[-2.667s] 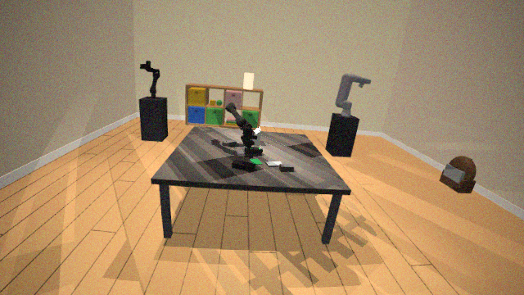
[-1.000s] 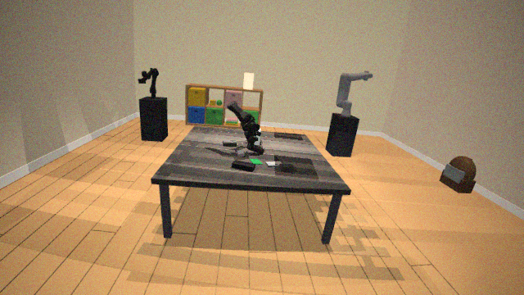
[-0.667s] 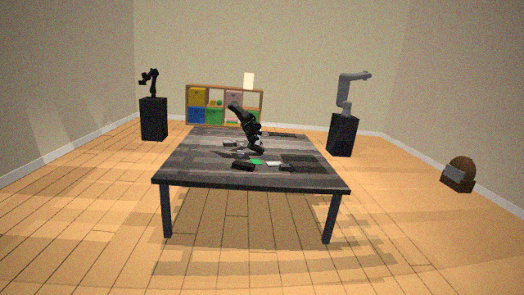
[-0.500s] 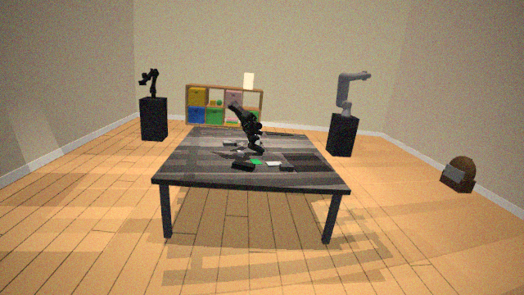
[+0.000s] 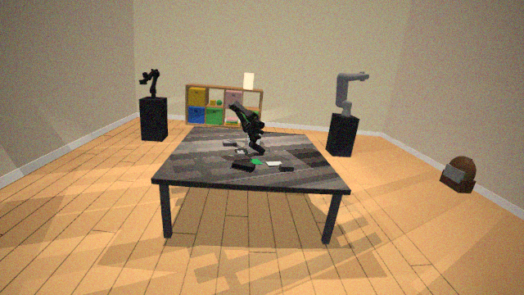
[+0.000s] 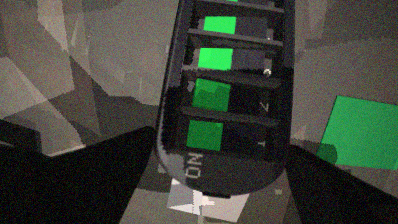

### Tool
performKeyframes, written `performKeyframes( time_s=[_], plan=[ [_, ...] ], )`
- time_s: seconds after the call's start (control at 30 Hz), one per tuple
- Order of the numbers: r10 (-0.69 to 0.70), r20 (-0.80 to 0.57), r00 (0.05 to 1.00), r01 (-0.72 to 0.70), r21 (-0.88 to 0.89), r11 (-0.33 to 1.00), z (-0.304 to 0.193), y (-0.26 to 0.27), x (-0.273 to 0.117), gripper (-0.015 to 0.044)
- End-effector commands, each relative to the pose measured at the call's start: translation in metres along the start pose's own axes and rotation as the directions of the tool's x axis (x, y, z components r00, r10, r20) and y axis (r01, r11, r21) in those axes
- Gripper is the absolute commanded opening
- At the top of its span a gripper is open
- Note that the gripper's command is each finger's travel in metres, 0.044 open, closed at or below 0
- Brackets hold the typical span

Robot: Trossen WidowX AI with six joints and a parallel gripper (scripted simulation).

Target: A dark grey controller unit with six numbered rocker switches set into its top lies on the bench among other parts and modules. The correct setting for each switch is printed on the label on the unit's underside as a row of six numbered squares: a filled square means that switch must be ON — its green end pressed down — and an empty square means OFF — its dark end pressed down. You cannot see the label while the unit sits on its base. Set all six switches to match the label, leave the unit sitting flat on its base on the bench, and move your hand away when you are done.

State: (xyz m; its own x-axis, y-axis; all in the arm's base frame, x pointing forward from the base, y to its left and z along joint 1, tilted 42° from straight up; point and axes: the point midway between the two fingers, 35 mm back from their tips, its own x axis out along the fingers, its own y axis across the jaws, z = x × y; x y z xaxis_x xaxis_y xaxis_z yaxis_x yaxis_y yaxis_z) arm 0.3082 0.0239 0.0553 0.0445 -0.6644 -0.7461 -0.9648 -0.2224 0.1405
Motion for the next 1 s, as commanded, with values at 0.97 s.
performKeyframes(
  time_s=[0.97],
  plan=[
    [-0.006,-0.059,0.998,0.006,-0.002,1.0,0.023,-0.001,-0.016,0.0336]
  ],
)
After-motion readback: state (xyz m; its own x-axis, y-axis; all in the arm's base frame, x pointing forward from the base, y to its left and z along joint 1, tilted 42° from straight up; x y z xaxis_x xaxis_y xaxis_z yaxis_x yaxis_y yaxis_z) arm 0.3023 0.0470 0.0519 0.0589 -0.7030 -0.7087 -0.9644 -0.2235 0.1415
